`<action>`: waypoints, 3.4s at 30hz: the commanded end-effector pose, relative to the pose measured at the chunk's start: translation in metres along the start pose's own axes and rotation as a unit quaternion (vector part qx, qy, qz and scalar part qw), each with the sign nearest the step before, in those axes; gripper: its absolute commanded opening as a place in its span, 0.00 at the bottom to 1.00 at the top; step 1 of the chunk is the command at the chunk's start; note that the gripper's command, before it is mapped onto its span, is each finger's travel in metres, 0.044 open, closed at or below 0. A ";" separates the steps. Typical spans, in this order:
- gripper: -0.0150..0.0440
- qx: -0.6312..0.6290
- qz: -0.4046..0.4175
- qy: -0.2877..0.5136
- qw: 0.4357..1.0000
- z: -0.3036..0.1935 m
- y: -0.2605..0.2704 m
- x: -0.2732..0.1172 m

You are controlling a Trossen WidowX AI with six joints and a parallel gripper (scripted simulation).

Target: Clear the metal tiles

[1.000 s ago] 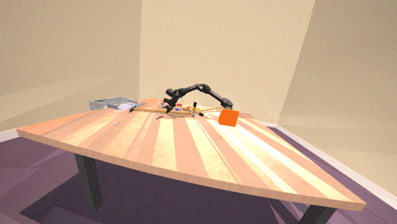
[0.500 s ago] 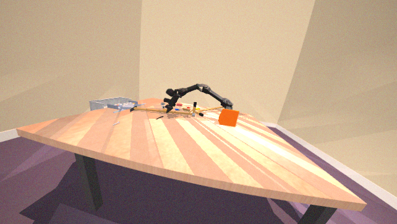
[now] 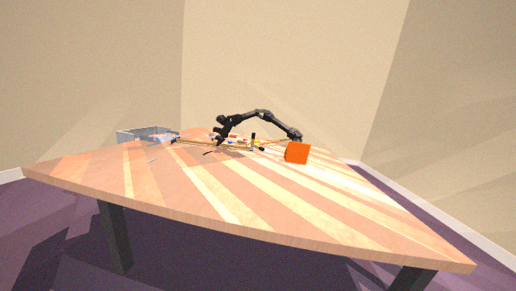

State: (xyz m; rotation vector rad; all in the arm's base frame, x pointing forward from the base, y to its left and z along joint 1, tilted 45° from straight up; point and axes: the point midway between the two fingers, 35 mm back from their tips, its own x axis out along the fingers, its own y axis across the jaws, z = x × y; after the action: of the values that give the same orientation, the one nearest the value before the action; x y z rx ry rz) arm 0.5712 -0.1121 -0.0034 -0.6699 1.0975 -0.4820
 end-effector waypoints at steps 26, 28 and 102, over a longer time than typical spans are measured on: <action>0.25 0.001 0.002 0.000 1.000 0.030 -0.006 -0.061; 0.25 0.001 0.002 0.000 1.000 0.032 -0.006 -0.068; 0.25 -0.001 0.004 -0.002 1.000 0.040 -0.004 -0.092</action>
State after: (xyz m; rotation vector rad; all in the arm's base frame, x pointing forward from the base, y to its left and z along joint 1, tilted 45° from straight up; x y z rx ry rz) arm 0.5726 -0.0444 0.0710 -0.6691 1.0971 -0.4731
